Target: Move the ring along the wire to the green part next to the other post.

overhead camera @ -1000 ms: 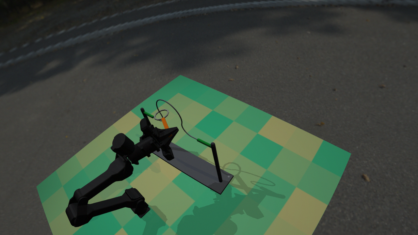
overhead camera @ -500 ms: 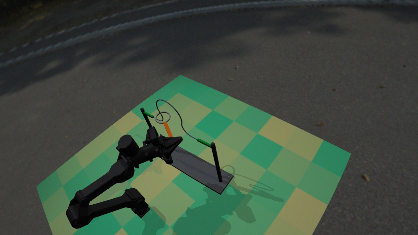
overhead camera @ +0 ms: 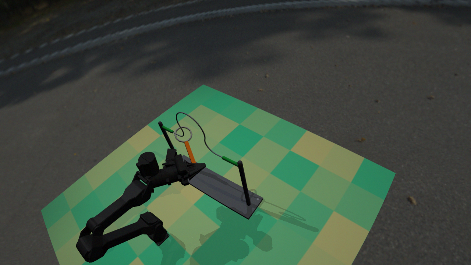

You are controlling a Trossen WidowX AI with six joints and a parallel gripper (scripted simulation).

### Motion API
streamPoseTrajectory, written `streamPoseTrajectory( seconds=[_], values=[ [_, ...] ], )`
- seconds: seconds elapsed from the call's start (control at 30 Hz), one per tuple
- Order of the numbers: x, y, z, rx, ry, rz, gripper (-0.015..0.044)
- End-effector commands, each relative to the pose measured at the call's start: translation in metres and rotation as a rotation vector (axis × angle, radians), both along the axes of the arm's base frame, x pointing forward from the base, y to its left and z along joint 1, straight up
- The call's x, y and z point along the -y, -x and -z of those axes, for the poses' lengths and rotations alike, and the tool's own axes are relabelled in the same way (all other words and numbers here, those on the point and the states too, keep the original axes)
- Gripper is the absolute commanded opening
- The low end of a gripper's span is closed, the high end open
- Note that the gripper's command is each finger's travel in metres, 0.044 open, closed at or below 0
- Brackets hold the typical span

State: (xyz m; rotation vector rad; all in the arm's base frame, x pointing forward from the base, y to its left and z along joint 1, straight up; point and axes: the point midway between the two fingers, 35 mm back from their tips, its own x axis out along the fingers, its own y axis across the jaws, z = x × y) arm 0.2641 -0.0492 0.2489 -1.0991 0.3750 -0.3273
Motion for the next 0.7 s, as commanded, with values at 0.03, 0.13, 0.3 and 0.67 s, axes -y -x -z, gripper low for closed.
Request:
streamPoseTrajectory(
  seconds=[0.03, 0.13, 0.3, 0.67],
  values=[
    [-0.009, 0.001, 0.017, -0.014, -0.114, 0.002, -0.015],
    [-0.016, 0.002, 0.026, -0.023, -0.189, 0.001, -0.015],
    [-0.029, 0.003, 0.041, -0.037, -0.314, -0.001, -0.015],
    [-0.06, -0.004, 0.07, -0.005, -0.574, -0.068, -0.015]
  ],
)
